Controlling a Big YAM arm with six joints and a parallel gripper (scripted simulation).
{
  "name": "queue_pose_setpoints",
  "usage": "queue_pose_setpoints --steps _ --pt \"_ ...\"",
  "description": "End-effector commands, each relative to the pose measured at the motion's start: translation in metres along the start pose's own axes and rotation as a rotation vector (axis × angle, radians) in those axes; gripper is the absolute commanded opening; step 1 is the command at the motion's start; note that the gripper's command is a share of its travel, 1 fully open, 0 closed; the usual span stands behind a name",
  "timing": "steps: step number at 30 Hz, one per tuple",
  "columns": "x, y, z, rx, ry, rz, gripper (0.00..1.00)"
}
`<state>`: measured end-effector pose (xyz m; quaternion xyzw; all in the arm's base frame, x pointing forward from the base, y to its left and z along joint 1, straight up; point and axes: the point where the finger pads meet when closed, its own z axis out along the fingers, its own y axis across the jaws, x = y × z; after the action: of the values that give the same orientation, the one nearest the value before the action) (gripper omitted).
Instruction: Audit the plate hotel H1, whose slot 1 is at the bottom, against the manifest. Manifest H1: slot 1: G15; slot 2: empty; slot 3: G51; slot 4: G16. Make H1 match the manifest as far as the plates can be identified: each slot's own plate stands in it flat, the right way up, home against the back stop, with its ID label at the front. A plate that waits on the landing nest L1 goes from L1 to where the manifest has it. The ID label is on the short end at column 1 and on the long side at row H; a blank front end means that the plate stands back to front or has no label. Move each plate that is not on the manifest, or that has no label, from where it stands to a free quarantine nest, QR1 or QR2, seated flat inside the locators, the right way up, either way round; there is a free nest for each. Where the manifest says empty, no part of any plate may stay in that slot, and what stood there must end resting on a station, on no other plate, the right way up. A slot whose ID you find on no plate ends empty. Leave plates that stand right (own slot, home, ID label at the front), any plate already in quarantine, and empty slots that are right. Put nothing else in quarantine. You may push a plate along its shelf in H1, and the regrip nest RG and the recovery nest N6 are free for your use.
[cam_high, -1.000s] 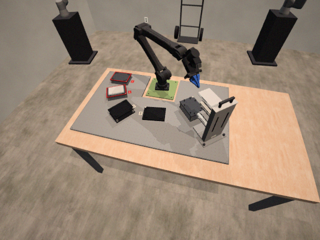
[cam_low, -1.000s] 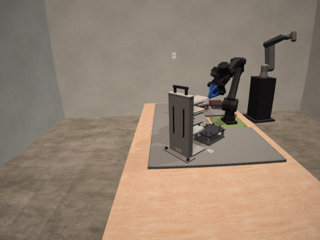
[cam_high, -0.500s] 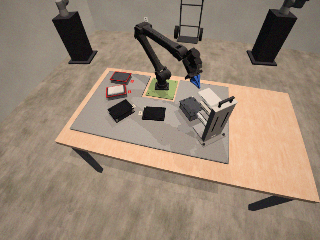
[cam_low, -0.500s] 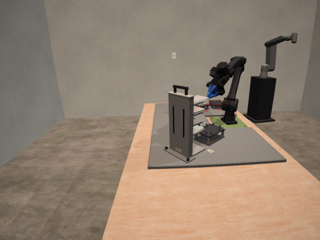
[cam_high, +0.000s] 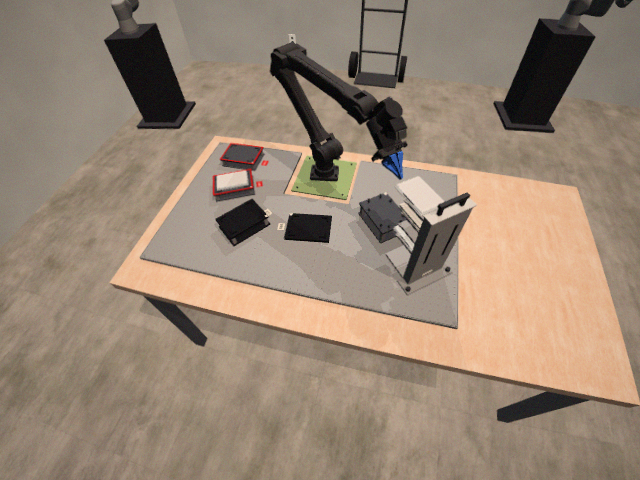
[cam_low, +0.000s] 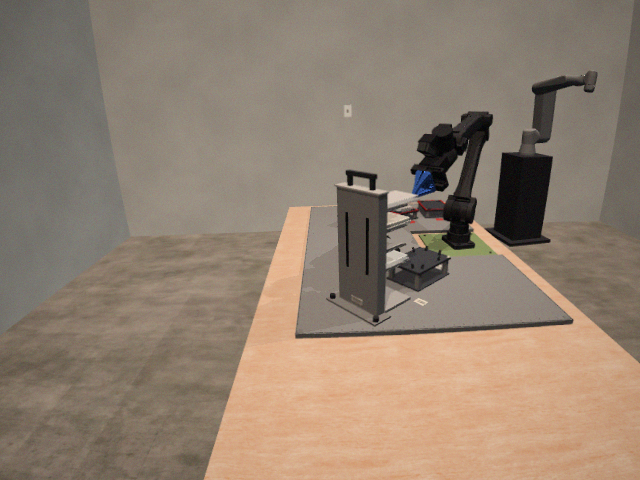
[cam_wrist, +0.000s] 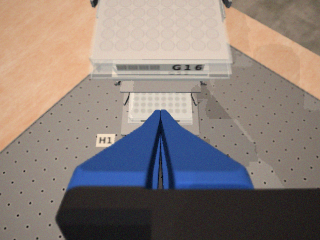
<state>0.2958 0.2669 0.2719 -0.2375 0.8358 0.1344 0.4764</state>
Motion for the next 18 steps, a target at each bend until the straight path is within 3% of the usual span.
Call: queue_pose_setpoints --steps 1,18 --pt "-0.0579 0.0001 -0.0108 -0.006 -0.105 0.023 0.0" --pt "-0.0632 -0.0001 -0.0017 -0.005 -0.105 0.022 0.0"
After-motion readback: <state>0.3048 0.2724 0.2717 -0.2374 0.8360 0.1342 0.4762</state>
